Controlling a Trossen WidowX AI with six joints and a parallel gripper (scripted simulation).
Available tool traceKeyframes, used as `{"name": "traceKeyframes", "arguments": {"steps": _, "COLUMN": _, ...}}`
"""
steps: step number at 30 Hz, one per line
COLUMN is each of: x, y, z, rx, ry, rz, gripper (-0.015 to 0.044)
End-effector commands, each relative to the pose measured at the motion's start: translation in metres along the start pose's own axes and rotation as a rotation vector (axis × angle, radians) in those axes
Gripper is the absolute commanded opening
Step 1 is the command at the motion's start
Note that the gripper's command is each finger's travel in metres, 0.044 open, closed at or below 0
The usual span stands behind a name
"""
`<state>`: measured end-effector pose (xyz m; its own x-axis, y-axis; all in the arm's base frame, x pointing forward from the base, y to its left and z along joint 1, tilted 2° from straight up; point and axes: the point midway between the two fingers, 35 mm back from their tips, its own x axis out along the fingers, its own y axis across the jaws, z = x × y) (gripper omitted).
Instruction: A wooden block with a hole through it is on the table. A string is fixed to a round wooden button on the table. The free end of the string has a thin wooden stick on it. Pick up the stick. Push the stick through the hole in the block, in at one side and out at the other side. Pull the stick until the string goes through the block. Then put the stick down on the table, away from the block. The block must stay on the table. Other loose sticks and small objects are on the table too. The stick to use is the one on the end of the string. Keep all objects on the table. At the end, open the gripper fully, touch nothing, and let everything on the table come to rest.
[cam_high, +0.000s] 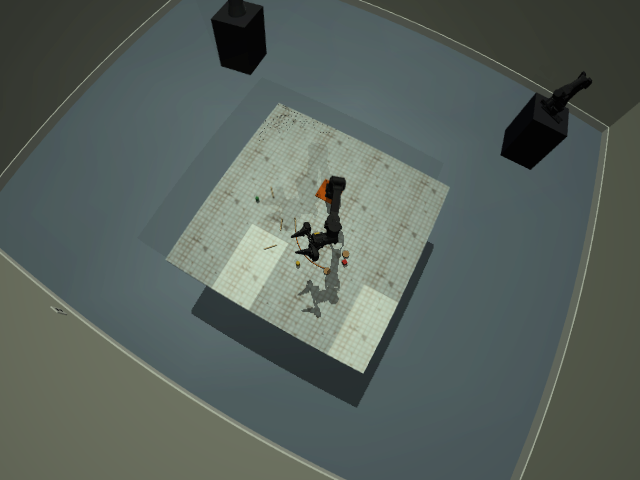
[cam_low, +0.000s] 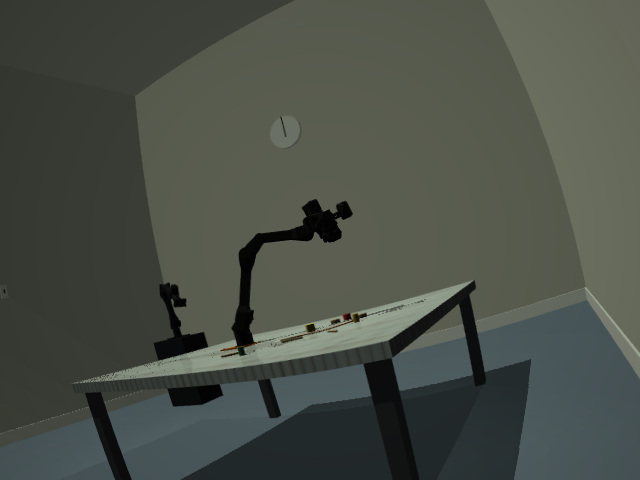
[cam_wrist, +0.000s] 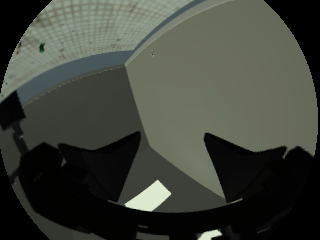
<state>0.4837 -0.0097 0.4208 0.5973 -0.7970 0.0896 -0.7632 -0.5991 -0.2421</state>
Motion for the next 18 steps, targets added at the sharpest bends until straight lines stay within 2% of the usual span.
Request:
{"name": "traceKeyframes", "arguments": {"steps": 1, "x": 0.0, "y": 0.0, "z": 0.0, "rx": 0.0, "ry": 0.0, "rz": 0.0, "gripper": 0.0426}}
{"name": "traceKeyframes", "arguments": {"steps": 4, "x": 0.001, "y": -0.001, "z": 0.006, "rx": -0.003, "ry": -0.015, "rz": -0.023, "gripper": 0.044}}
{"name": "traceKeyframes", "arguments": {"steps": 8, "x": 0.004, "y": -0.005, "z": 0.047, "rx": -0.011, "ry": -0.142, "rz": -0.14, "gripper": 0.044}}
{"name": "traceKeyframes", "arguments": {"steps": 13, "x": -0.004, "y": 0.006, "z": 0.111, "rx": 0.004, "ry": -0.393, "rz": -0.227, "gripper": 0.044}}
{"name": "traceKeyframes", "arguments": {"steps": 18, "x": -0.027, "y": 0.038, "z": 0.174, "rx": 0.045, "ry": -0.706, "rz": -0.206, "gripper": 0.044}}
